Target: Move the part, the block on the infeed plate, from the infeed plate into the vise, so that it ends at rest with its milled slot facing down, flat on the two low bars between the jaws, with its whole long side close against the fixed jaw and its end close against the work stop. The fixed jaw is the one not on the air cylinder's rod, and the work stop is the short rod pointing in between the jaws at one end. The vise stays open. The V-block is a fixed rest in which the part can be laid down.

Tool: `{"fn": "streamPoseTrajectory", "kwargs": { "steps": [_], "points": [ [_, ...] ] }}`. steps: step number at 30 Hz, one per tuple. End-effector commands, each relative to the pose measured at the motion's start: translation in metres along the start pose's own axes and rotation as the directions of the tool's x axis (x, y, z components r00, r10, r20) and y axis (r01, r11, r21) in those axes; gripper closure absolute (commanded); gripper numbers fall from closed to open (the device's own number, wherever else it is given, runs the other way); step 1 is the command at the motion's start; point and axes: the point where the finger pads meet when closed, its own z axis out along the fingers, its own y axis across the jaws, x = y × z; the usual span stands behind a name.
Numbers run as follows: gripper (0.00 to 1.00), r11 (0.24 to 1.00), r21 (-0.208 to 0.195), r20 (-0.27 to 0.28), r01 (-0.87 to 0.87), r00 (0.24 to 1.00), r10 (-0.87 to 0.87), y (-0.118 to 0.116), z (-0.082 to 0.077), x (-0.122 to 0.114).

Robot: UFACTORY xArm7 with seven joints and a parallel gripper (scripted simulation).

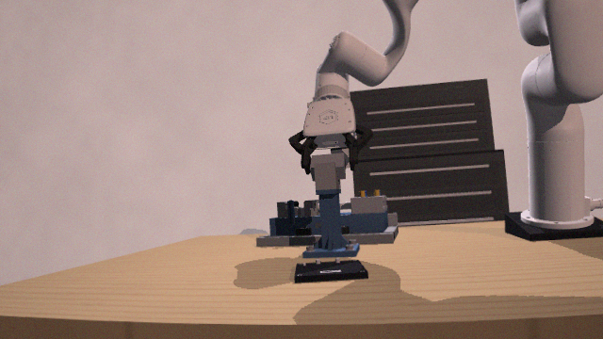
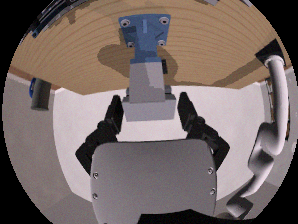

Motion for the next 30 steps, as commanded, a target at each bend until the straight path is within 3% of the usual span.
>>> {"fn": "streamPoseTrajectory", "kwargs": {
  "steps": [1,30],
  "points": [
    [0.11,1.0,0.003,-0.038,0.002,0.999,-0.002,-0.0011,-0.0013,-0.0011],
    [0.11,1.0,0.003,-0.277,0.002,0.961,-0.001,-0.0011,-0.0009,-0.0038]
  ]
}}
